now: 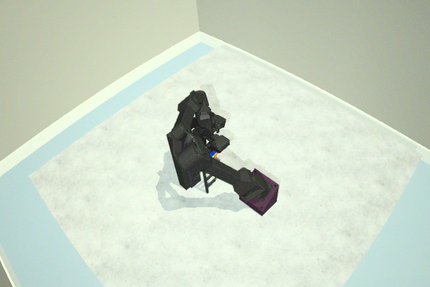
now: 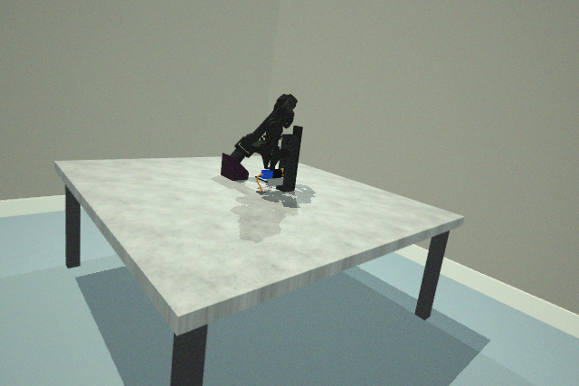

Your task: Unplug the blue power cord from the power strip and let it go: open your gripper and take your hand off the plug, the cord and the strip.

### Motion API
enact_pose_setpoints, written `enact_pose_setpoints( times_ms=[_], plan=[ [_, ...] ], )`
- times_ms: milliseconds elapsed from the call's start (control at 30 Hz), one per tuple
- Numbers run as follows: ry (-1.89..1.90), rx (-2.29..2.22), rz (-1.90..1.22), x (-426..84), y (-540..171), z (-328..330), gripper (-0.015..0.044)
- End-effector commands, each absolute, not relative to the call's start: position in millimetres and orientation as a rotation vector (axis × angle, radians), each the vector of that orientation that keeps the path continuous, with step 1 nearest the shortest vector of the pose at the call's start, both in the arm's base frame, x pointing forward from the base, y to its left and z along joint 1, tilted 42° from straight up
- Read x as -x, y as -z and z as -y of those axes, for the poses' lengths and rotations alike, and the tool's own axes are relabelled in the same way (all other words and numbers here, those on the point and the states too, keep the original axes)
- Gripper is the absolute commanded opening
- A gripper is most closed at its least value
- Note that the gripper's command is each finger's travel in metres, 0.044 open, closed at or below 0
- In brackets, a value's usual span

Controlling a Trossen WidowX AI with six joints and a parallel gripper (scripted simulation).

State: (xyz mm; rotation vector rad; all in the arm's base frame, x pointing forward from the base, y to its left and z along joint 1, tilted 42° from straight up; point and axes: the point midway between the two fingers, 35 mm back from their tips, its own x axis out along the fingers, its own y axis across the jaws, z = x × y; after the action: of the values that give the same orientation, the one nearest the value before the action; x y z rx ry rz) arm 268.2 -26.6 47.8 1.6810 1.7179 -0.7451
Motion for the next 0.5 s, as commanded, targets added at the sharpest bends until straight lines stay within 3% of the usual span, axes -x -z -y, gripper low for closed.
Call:
enact_pose_setpoints(
  times_ms=[0, 33, 167, 467],
  plan=[
    [0.747, -1.691, -1.717, -268.5, -45.1, 23.6, 0.016],
    [0.747, -1.691, -1.717, -268.4, -44.8, 23.4, 0.016],
    [0.745, -1.68, -1.72, -267.9, -46.1, 24.8, 0.0055],
    [0.745, -1.68, -1.72, -268.0, -45.9, 25.0, 0.0]
  ],
)
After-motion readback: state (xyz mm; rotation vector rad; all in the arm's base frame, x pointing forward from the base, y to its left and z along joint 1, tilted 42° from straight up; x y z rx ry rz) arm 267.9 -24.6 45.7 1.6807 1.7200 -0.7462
